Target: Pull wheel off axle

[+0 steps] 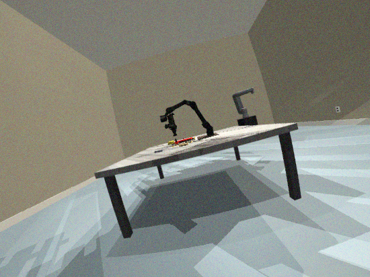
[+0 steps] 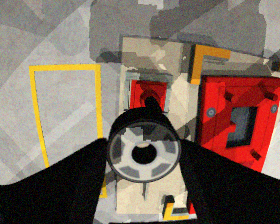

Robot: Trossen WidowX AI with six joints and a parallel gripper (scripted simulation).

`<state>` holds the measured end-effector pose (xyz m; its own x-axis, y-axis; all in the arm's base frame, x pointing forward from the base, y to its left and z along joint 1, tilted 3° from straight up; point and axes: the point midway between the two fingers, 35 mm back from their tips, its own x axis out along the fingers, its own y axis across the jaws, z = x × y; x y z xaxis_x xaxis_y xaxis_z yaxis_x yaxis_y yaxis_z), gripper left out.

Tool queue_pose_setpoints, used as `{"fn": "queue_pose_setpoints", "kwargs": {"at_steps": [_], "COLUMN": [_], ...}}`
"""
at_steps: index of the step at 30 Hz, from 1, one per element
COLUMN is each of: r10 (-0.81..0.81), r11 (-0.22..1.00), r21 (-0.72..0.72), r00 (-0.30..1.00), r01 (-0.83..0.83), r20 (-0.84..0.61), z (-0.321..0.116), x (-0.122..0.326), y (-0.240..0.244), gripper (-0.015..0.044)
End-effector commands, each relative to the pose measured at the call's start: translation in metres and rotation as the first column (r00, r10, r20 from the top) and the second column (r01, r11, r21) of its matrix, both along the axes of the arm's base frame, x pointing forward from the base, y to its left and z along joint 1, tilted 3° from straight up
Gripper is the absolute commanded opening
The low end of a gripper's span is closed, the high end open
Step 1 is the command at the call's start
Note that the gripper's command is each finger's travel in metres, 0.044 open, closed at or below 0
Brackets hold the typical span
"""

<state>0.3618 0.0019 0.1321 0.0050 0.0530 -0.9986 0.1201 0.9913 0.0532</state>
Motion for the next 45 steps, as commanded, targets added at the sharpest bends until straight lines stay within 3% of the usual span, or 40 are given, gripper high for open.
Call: {"fn": "queue_pose_setpoints", "kwargs": {"at_steps": [1, 14, 21, 31, 45], "r10": [0.002, 0.009, 0.006, 0.006, 0.006], "r11": [1.0, 1.0, 1.0, 1.0, 1.0], "r21": [0.002, 0.007, 0.009, 0.009, 0.009], "r00": [1.0, 1.0, 1.0, 1.0, 1.0], "r01": [-0.002, -0.009, -0.006, -0.006, -0.007], "r20": [0.005, 0.007, 0.007, 0.007, 0.007], "z": [0.004, 0.012, 0.009, -0.015, -0.084], "x": [-0.009, -0.042, -0.046, -0.044, -0.044], "y": [0.023, 0.083, 0.088, 0.09, 0.094], "gripper": [0.0, 0.0, 0.0, 0.0, 0.0]}}
